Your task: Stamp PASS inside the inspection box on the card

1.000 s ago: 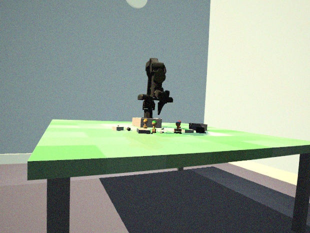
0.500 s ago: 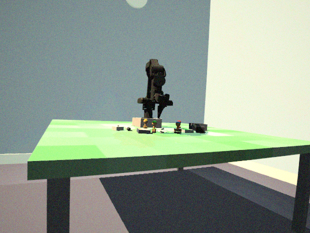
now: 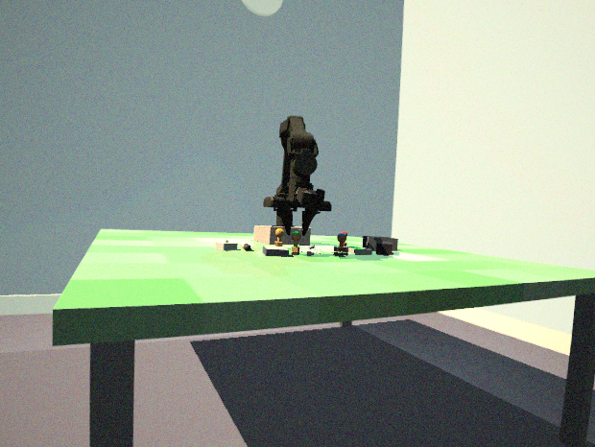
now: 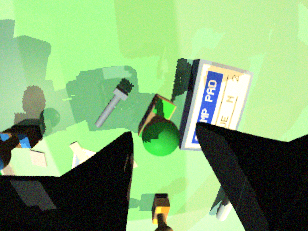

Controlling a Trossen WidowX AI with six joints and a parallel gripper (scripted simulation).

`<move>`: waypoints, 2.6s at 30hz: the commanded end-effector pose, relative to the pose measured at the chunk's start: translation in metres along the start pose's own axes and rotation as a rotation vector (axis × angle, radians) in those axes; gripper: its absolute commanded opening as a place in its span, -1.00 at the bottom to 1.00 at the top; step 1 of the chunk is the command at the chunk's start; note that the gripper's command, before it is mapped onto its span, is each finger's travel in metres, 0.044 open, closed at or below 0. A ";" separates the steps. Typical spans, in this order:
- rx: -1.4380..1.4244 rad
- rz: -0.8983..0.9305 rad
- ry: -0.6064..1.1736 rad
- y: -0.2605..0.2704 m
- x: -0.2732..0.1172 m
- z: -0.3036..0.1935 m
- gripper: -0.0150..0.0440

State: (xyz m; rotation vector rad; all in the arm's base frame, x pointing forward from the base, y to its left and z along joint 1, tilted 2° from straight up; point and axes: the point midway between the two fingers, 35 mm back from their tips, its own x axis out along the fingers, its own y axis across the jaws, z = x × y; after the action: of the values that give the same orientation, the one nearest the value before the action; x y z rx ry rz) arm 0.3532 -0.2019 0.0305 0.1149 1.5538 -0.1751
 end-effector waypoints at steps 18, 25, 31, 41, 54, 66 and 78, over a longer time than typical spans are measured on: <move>-0.004 0.010 0.013 0.003 0.034 -0.004 0.24; -0.004 0.010 0.013 0.003 0.034 -0.004 0.24; -0.001 0.003 0.010 0.002 0.031 -0.004 0.12; -0.001 0.003 0.010 0.002 0.031 -0.004 -0.10; -0.001 0.003 0.010 0.002 0.029 -0.004 -0.49; -0.001 0.002 0.010 0.001 0.023 -0.003 -0.49; -0.001 0.001 0.011 0.001 0.017 -0.002 -0.49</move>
State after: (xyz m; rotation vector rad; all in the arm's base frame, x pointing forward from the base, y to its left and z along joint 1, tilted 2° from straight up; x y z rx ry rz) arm 0.3502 -0.2002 0.0086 0.1190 1.5710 -0.1676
